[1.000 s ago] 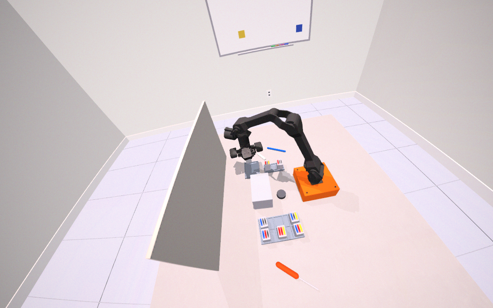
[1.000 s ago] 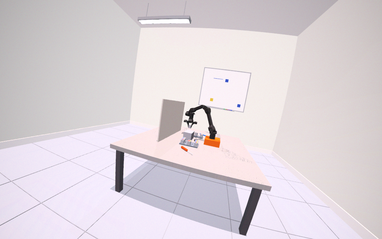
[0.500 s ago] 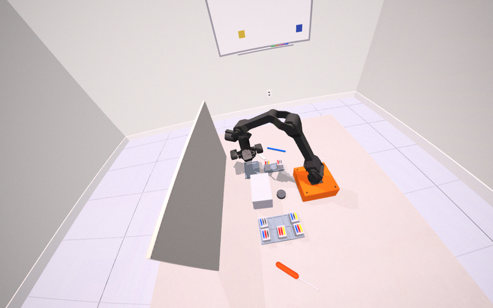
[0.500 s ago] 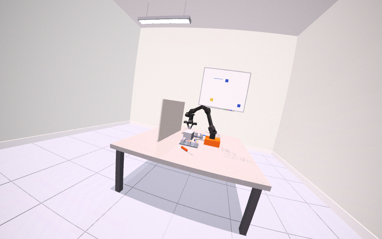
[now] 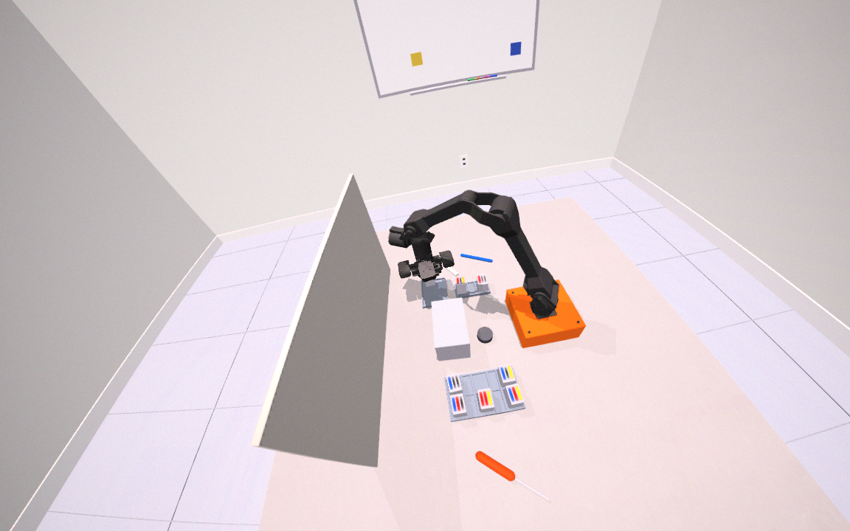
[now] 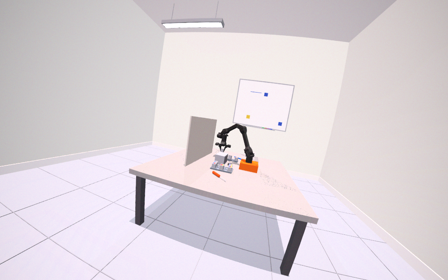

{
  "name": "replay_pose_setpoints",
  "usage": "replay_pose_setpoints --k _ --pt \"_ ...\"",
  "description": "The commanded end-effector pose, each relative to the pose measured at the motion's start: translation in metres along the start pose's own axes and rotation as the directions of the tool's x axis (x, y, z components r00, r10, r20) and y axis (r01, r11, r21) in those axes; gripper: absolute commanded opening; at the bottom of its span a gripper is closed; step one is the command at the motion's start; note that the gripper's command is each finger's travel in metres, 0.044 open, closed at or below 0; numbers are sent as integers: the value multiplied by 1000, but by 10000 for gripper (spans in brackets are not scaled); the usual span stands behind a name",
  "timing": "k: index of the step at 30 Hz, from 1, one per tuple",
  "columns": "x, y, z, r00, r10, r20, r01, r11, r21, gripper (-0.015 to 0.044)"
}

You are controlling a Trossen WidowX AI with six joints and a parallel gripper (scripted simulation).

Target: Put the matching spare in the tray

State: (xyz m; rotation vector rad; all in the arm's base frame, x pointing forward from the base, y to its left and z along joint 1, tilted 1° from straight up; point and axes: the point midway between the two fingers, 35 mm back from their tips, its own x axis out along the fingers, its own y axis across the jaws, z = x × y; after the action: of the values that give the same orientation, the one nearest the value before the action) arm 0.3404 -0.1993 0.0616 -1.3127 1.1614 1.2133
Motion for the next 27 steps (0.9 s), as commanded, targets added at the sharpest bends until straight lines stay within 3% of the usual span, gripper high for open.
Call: replay_pose_setpoints --k 1,27 --pt "5 1 1 1000 0 5 0 1000 -6 0" --pt "28 3 3 1000 0 5 0 1000 -6 0"
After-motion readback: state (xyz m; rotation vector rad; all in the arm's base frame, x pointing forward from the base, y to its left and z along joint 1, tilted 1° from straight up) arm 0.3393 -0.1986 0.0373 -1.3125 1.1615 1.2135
